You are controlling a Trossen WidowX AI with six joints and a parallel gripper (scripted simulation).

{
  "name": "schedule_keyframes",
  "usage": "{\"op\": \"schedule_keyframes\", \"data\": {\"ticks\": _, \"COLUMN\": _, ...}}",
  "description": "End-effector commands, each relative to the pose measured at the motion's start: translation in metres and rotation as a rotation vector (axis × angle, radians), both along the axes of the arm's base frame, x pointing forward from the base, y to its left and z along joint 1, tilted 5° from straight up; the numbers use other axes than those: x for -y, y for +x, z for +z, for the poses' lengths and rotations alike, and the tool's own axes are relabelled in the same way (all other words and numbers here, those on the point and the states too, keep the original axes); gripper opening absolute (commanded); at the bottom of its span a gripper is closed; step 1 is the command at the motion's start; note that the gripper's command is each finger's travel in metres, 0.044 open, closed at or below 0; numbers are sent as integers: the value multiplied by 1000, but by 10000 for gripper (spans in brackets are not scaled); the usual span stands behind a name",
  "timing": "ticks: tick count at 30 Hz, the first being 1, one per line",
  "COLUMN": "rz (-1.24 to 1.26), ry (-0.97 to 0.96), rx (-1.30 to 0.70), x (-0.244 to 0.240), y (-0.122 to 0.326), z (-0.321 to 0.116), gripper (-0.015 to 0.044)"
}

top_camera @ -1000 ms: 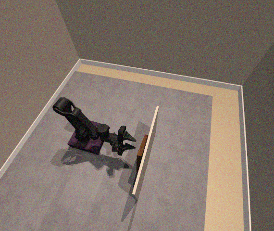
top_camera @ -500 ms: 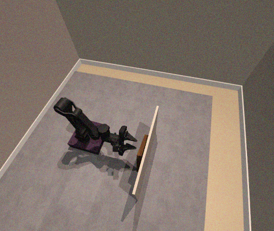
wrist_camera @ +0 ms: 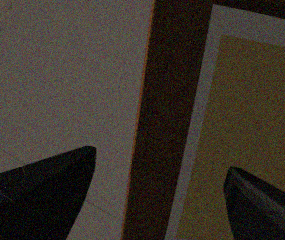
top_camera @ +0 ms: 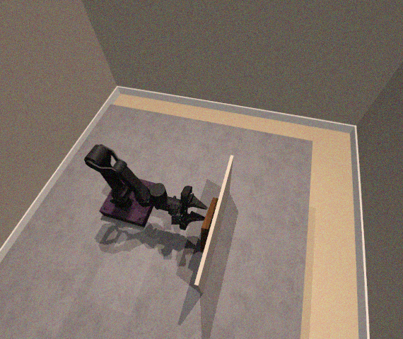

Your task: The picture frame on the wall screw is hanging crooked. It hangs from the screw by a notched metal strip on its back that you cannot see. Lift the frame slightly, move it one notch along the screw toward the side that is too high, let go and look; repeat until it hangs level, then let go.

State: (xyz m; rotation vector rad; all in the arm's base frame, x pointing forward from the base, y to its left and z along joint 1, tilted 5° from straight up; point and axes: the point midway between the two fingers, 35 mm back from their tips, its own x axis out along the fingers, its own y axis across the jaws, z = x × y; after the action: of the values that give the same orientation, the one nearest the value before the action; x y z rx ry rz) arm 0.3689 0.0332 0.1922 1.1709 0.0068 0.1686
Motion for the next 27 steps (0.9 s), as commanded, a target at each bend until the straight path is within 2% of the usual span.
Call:
{"op": "schedule_keyframes", "data": {"ticks": 1, "rz": -4, "ry": 0, "rx": 7, "x": 0, "y": 6, "z": 2, "gripper": 260}}
{"op": "schedule_keyframes", "data": {"ticks": 27, "rz": -4, "ry": 0, "rx": 8, "x": -2, "y": 15, "z": 3, "gripper": 260}}
